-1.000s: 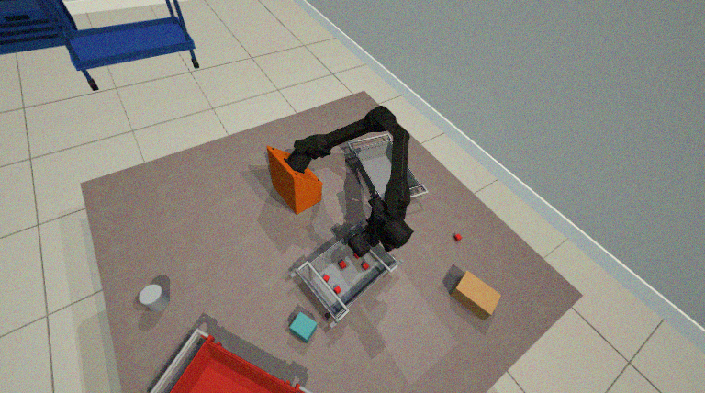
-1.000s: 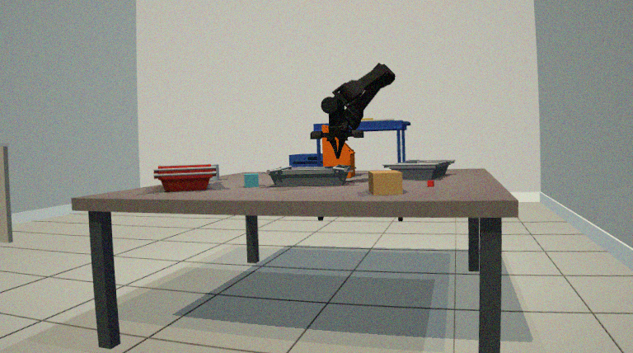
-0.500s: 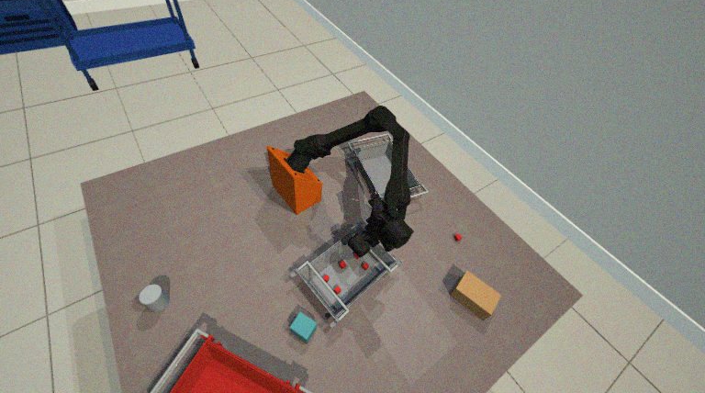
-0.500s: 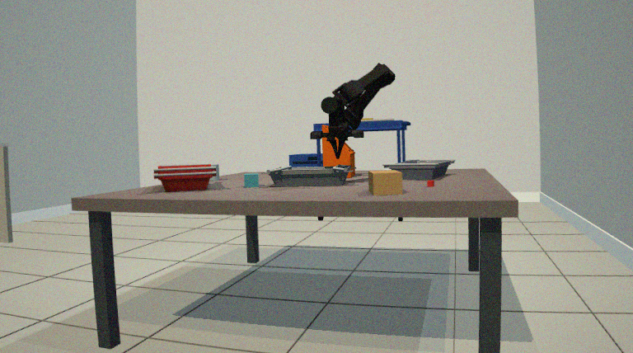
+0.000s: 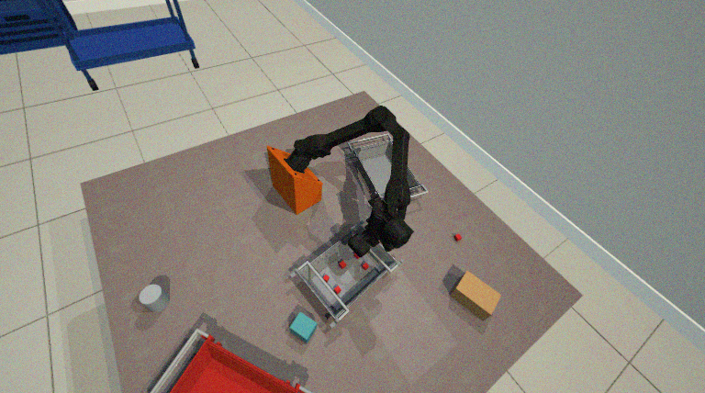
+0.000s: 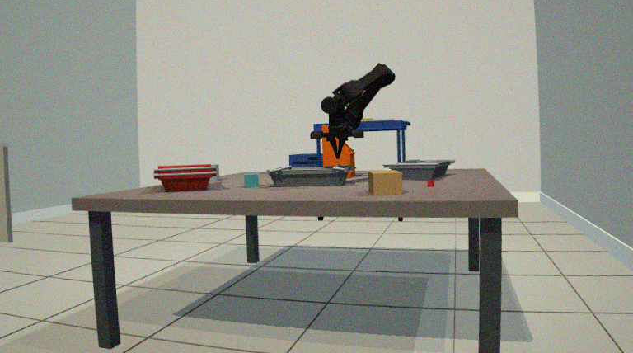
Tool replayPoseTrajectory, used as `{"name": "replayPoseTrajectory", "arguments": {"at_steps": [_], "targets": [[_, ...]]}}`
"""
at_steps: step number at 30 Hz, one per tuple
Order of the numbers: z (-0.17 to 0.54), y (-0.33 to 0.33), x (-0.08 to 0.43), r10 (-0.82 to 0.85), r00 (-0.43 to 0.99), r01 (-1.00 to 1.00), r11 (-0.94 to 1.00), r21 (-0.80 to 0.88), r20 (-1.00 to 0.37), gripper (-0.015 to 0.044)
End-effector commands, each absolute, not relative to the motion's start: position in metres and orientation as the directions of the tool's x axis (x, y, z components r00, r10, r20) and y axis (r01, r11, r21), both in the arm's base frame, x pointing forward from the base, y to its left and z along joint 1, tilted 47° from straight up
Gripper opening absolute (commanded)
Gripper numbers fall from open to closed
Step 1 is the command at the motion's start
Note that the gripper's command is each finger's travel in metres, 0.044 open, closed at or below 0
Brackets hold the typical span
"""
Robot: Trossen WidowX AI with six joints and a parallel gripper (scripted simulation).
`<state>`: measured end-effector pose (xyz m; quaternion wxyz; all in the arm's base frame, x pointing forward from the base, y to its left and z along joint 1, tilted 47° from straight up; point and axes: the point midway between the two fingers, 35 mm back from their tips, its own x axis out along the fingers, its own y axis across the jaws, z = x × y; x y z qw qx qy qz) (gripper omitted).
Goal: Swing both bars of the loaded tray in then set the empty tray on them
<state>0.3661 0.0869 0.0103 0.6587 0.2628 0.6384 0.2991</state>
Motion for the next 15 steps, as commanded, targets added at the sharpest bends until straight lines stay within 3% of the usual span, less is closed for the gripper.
{"name": "replayPoseTrajectory", "arguments": {"at_steps": [1, 8, 15], "targets": [[0.010, 0.087, 0.366, 0.730, 0.006, -0.059, 0.683, 0.728, -0.684, 0.0053], [0.019, 0.075, 0.370, 0.726, 0.007, -0.058, 0.686, 0.725, -0.687, 0.0236], [0.092, -0.006, 0.370, 0.723, 0.006, -0.057, 0.690, 0.721, -0.691, 0.0420]]}}
